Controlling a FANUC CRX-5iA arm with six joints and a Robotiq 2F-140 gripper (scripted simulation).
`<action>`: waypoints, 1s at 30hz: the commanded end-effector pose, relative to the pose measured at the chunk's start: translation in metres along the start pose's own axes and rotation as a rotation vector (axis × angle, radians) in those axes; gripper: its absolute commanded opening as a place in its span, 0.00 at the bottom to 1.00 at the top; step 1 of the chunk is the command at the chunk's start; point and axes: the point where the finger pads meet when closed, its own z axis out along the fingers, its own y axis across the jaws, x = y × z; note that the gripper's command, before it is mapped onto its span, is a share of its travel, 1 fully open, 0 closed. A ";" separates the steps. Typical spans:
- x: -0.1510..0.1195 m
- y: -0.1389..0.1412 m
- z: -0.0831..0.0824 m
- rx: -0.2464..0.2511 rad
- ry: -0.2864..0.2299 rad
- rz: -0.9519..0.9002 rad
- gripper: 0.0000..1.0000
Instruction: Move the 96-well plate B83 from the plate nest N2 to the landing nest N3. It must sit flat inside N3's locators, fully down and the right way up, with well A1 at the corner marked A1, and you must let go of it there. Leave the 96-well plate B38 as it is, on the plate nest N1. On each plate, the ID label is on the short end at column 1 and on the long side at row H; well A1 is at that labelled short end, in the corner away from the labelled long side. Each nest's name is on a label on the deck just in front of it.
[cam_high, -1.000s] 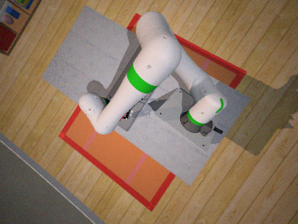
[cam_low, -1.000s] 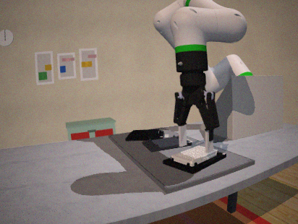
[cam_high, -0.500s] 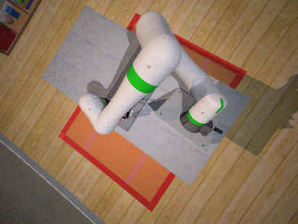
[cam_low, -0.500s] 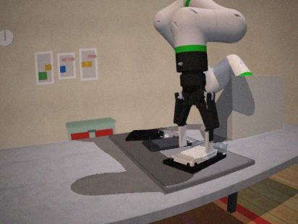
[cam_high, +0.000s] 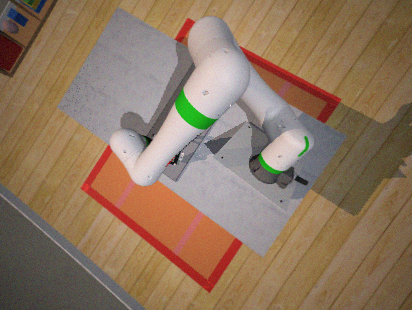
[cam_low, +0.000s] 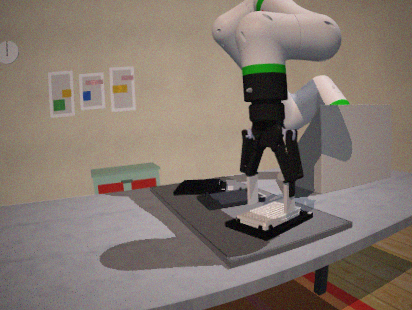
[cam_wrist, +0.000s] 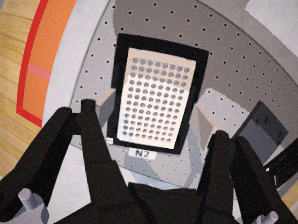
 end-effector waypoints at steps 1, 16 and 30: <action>0.000 0.000 0.001 0.000 0.000 0.000 0.66; 0.000 0.000 0.006 0.000 0.000 0.000 0.66; 0.000 0.000 0.012 0.000 0.000 0.000 0.66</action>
